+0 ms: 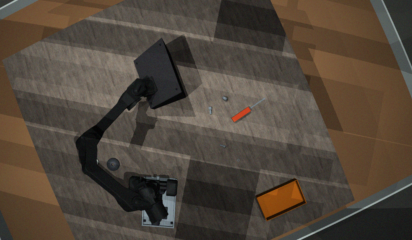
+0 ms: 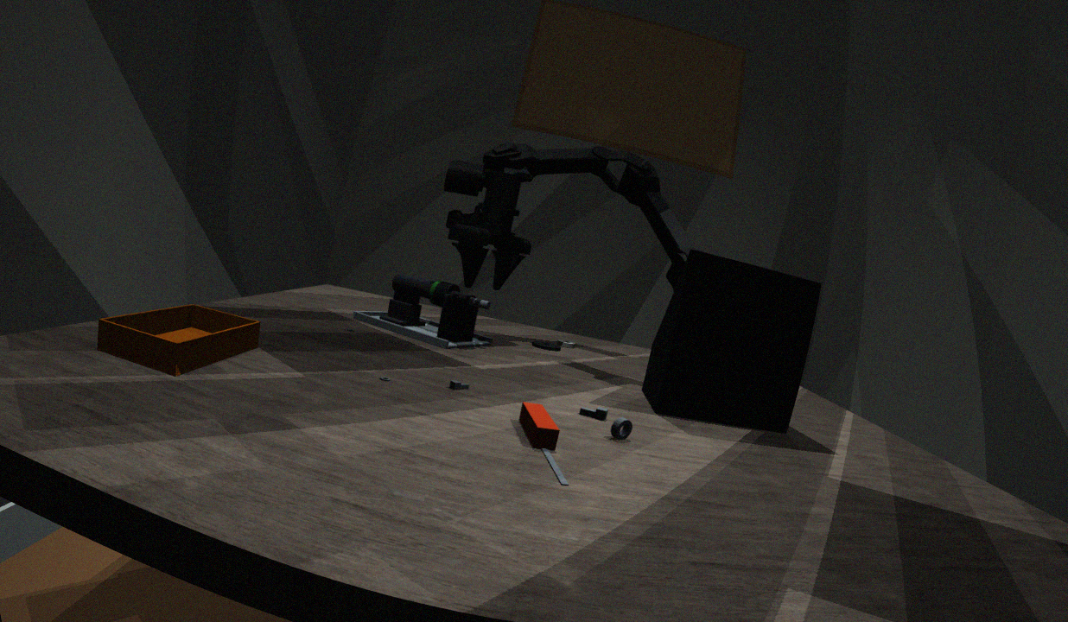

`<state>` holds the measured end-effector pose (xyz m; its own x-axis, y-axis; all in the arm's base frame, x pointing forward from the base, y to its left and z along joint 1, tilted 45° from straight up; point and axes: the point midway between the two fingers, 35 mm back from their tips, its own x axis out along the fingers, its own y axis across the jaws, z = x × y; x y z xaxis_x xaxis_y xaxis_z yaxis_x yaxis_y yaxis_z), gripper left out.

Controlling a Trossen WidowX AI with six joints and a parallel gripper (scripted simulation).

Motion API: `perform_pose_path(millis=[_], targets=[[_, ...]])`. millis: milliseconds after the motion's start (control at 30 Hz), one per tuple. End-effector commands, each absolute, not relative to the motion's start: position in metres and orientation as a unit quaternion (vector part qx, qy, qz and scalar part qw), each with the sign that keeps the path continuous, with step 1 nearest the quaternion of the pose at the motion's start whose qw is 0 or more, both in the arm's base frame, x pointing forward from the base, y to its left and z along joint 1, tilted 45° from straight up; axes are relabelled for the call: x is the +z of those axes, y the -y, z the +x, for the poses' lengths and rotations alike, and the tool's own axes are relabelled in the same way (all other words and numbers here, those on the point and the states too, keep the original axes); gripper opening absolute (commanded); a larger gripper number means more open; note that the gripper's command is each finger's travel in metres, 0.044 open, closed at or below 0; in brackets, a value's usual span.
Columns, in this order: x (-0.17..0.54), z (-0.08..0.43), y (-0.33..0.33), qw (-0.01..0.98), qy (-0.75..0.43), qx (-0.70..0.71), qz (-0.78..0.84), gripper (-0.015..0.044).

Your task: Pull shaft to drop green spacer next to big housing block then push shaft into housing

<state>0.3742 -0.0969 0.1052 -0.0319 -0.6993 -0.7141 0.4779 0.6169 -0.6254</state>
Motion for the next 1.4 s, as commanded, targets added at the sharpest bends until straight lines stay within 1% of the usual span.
perform_pose_path(millis=[0, 900, 1367], targets=[[0.105, 0.374, 0.098, 0.688, -0.579, -0.426, -0.1, 0.044], [0.076, 0.372, 0.127, 0.688, -0.579, -0.427, -0.1, 0.044], [0.076, 0.372, 0.128, 0.688, -0.579, -0.427, -0.1, 0.044]])
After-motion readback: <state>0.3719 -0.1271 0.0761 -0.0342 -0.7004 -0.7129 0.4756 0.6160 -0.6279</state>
